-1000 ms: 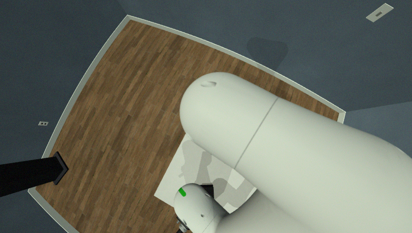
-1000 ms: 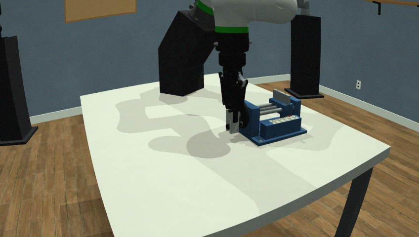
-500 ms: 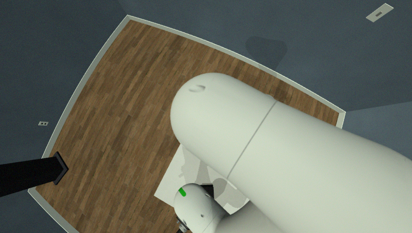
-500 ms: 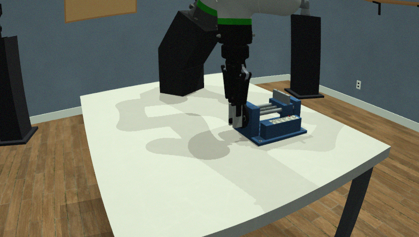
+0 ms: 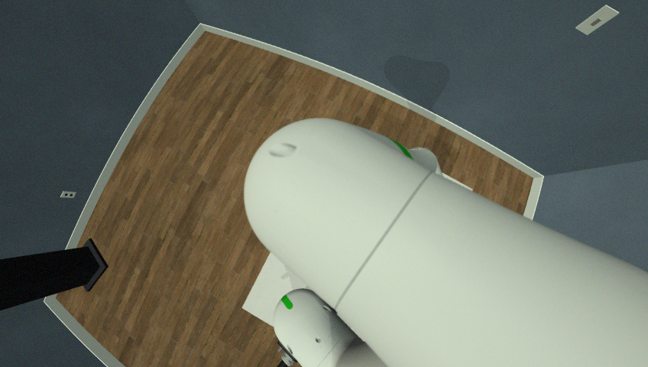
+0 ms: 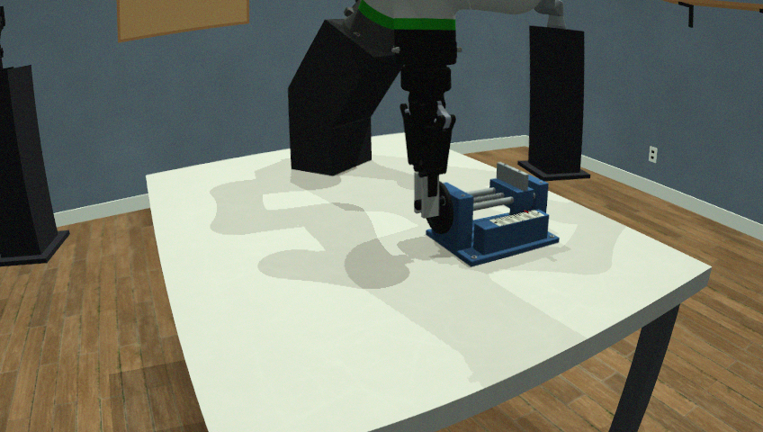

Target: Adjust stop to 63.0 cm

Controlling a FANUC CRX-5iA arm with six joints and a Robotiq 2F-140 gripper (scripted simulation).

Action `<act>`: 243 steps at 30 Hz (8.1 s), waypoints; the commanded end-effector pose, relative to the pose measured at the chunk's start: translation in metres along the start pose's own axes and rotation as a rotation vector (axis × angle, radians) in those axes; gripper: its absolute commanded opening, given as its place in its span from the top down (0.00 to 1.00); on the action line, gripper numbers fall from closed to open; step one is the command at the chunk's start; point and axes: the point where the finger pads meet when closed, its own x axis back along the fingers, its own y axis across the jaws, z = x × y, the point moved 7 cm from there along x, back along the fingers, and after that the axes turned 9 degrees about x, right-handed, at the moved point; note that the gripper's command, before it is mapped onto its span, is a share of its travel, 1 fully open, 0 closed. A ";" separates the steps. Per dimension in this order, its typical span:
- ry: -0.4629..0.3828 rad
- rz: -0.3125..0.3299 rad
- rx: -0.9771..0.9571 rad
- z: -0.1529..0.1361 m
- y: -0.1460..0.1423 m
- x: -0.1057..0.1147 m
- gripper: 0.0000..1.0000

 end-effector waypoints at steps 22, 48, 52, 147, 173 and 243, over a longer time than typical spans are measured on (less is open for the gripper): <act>0.000 -0.001 0.000 -0.007 0.047 0.000 0.96; 0.000 -0.001 0.000 -0.007 0.045 -0.042 0.96; 0.000 -0.001 0.000 -0.006 0.040 -0.046 0.96; 0.000 -0.001 0.000 -0.006 0.040 0.006 0.96; 0.000 -0.001 0.000 -0.008 0.048 -0.001 0.96; 0.000 -0.001 0.000 -0.008 0.050 -0.005 0.96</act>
